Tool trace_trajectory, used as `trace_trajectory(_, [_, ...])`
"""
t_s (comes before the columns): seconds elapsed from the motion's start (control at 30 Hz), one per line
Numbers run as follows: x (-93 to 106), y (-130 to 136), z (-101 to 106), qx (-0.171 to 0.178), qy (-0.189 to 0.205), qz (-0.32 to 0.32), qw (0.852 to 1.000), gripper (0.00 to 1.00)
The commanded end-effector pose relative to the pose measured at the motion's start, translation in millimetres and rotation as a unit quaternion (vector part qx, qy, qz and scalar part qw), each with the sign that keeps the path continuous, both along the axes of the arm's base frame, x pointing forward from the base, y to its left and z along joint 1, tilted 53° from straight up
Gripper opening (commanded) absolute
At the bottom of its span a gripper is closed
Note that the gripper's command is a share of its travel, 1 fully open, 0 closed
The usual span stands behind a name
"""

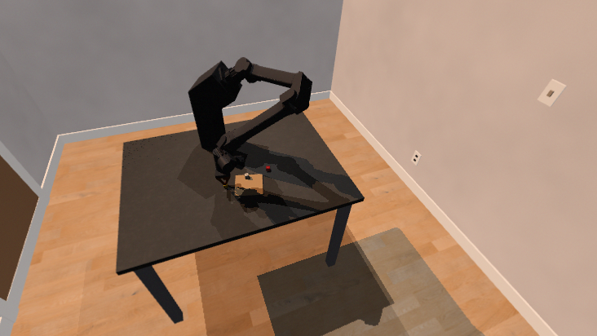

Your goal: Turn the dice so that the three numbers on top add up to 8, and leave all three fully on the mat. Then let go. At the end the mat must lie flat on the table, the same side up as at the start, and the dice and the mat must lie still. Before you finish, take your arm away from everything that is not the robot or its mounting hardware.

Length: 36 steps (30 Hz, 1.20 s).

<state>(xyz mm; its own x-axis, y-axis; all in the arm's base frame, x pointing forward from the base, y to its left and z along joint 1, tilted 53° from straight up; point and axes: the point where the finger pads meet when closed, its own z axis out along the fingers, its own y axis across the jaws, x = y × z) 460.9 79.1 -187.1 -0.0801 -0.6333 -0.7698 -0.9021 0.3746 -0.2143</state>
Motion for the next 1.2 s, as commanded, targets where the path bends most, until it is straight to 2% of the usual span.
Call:
trace_trajectory(0.0, [-8.1, 11.2, 0.3, 0.001, 0.004, 0.009, 1.0, 0.34])
trace_trajectory(0.53, [-7.0, 11.7, -3.4, 0.002, 0.006, 0.008, 1.0, 0.34])
trace_trajectory(0.63, [-0.5, 12.8, -4.7, 0.001, 0.001, 0.008, 1.0, 0.34])
trace_trajectory(1.17, [7.3, 26.3, -16.7, 0.001, 0.001, 0.007, 1.0, 0.34])
